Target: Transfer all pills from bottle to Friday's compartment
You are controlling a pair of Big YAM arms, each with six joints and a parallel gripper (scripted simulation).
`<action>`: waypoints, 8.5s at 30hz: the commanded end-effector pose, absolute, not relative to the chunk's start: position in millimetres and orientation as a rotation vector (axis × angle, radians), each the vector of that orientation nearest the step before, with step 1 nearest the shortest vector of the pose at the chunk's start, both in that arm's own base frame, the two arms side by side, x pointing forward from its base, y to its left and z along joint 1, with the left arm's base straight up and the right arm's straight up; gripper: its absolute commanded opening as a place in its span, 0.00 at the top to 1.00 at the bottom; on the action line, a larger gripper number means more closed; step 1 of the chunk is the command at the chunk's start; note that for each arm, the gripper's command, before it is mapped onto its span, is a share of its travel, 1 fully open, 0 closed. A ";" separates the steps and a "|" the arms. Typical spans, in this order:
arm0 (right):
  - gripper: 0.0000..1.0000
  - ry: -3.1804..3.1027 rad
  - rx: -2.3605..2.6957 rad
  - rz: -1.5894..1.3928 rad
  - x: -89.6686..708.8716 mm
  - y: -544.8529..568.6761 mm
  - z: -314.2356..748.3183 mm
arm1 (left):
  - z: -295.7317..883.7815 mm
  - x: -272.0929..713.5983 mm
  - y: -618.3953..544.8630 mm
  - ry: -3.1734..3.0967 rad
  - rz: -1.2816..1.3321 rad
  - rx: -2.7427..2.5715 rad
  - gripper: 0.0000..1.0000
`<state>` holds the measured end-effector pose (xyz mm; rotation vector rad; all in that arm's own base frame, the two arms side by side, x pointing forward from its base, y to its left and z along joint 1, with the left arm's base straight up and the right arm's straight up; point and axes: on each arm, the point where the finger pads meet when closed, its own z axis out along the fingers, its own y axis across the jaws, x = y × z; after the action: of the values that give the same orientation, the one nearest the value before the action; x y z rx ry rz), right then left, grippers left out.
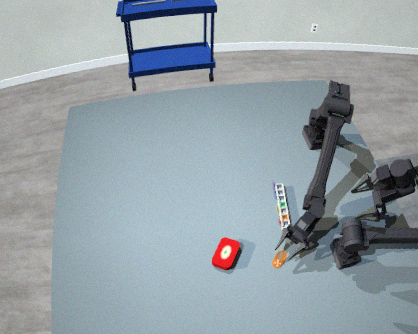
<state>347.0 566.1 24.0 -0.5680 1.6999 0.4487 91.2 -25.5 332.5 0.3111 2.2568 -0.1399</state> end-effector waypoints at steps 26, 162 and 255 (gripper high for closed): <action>0.59 1.644 -0.530 0.487 366.4 588.0 57.8 | 343.6 91.1 -26.1 2.236 -0.149 0.314 0.00; 0.64 2.908 0.199 1.769 255.2 289.1 28.0 | 382.2 45.0 -123.8 1.829 -0.665 1.015 0.00; 0.64 2.788 0.050 1.681 275.1 343.2 129.3 | 383.8 41.6 -124.2 1.828 -0.688 1.023 0.00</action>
<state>248.1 306.2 103.1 0.1961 2.9181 1.7217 44.8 -124.1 371.4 1.0212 1.8488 -0.6782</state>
